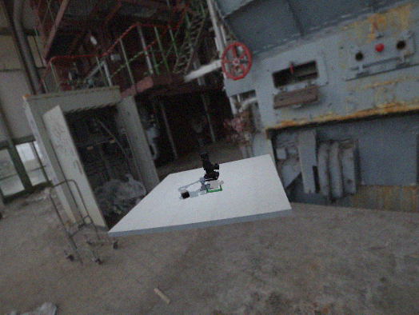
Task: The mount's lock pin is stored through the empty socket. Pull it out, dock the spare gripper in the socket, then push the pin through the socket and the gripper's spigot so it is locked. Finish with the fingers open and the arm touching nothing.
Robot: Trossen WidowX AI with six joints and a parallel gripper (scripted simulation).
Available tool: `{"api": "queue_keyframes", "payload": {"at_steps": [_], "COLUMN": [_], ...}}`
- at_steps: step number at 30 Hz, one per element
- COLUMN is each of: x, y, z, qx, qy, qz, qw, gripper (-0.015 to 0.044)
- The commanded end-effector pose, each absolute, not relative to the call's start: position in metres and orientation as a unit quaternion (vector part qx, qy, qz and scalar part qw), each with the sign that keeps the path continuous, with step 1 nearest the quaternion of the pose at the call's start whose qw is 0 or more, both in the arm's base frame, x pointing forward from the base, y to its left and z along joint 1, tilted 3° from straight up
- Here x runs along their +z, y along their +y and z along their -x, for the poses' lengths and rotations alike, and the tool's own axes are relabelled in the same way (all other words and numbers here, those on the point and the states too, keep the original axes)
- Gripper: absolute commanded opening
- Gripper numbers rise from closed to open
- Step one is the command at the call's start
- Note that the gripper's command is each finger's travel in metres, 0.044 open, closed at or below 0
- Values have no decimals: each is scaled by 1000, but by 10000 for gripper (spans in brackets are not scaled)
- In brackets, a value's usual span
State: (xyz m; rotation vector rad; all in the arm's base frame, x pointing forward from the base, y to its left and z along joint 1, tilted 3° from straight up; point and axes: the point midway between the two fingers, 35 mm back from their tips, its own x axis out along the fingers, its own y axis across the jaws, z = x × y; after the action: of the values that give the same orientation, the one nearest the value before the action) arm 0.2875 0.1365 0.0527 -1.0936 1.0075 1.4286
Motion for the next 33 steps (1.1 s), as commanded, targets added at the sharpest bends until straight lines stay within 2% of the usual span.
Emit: {"api": "queue_keyframes", "payload": {"at_steps": [1, 33], "x": [54, 54], "y": [141, 164], "z": [-288, -285], "qx": [596, 595], "qy": [418, 421], "qz": [453, 454], "qw": [515, 513], "gripper": [0, 0]}}
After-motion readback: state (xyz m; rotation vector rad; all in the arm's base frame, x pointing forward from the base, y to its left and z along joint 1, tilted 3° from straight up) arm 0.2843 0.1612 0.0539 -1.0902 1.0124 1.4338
